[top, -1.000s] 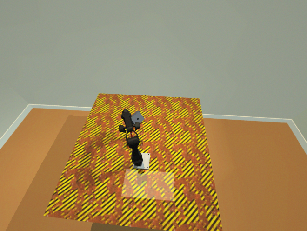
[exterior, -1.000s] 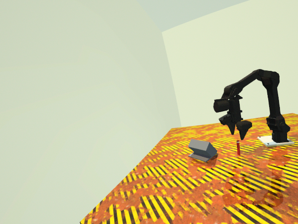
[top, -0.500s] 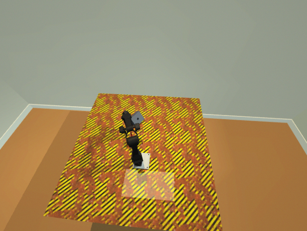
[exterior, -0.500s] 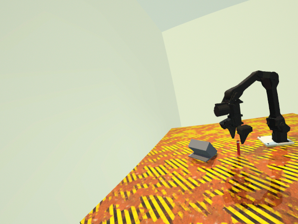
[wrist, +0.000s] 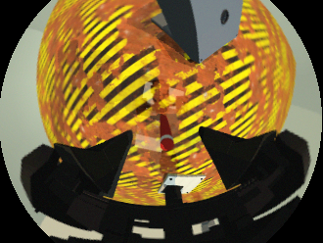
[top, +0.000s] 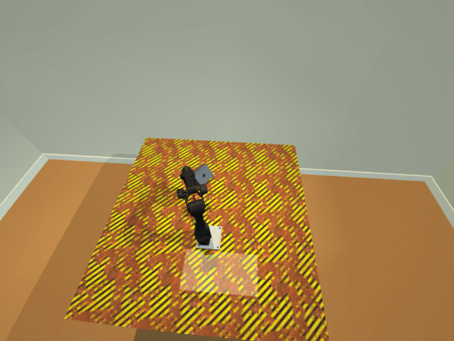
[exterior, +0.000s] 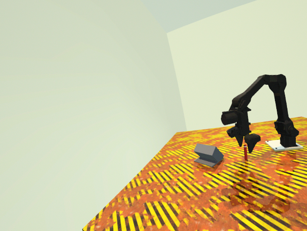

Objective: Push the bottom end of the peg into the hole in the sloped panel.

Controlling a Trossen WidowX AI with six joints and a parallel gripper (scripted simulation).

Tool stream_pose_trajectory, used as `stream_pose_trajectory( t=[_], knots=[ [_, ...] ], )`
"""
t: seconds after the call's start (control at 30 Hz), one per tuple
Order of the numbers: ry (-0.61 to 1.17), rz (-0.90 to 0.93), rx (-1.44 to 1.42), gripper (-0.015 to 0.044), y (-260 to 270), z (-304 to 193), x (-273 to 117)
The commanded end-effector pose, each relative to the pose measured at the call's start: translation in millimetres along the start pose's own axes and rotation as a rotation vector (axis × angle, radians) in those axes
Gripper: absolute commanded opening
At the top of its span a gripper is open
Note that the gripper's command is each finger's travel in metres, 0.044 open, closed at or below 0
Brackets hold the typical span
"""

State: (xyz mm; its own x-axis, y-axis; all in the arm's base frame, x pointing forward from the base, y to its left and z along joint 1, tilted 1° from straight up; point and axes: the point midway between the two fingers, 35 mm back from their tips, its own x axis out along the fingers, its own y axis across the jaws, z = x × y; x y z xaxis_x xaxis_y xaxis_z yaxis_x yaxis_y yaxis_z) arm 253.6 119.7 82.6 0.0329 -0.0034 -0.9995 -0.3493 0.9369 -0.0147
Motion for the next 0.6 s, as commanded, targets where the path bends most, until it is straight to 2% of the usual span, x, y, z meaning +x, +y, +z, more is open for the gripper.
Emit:
stream_pose_trajectory(
  t=[0.0,0.27,0.57],
  knots=[
    [0.001,0.005,0.004,0.0440,0.6,-0.4,8.0],
    [0.001,0.005,0.004,0.0440,0.5,-1.3,16.7],
    [0.002,0.000,0.001,0.0204,-0.1,-1.5,13.3]
  ],
)
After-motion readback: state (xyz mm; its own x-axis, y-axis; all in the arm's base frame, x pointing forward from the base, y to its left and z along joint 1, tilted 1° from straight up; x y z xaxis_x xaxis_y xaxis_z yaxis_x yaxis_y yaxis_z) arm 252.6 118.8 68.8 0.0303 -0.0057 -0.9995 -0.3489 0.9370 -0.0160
